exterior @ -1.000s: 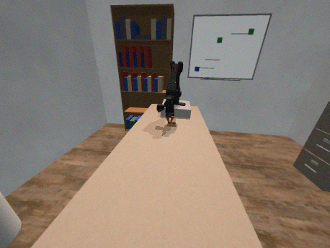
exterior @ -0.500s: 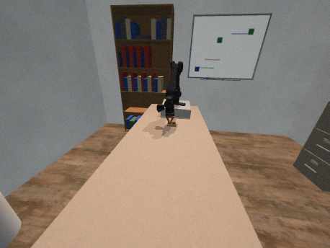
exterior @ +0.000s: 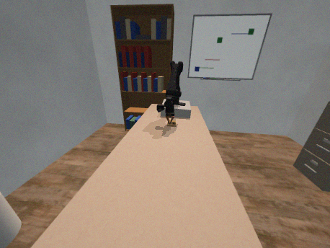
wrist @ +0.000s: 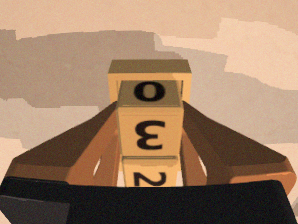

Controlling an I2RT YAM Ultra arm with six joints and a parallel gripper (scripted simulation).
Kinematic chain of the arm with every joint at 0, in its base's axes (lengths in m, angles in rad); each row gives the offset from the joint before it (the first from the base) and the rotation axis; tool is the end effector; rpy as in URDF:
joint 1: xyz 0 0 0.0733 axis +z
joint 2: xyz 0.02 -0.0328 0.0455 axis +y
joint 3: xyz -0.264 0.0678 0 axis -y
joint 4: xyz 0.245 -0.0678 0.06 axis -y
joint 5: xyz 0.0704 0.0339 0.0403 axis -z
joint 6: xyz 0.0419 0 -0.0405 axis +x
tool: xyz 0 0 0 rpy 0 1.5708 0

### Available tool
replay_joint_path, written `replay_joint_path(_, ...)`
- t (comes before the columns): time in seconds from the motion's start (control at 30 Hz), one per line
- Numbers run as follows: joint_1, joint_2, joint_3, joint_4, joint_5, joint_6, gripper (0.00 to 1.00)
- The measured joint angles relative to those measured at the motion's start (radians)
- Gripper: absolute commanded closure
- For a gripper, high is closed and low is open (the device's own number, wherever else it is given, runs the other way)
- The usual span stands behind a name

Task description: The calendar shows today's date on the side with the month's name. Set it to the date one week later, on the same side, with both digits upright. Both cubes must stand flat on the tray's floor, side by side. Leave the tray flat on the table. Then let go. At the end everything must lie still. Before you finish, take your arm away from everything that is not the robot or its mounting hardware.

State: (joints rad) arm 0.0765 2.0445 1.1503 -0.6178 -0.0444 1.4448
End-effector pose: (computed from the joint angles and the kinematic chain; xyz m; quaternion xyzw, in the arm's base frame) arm 0.3458 0.0295 0.0882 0.6311 0.7748 0.0363 0.0060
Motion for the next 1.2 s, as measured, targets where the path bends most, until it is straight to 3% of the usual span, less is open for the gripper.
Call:
replay_joint_path(0.7, -0.001, -0.028, 0.009, -0.034, 0.000, 0.000, 0.74)
replay_joint_path(1.03, -0.010, -0.166, 0.125, -0.231, 0.000, -0.007, 0.74)
replay_joint_path(1.2, -0.011, -0.191, 0.164, -0.304, 0.000, -0.010, 0.74)
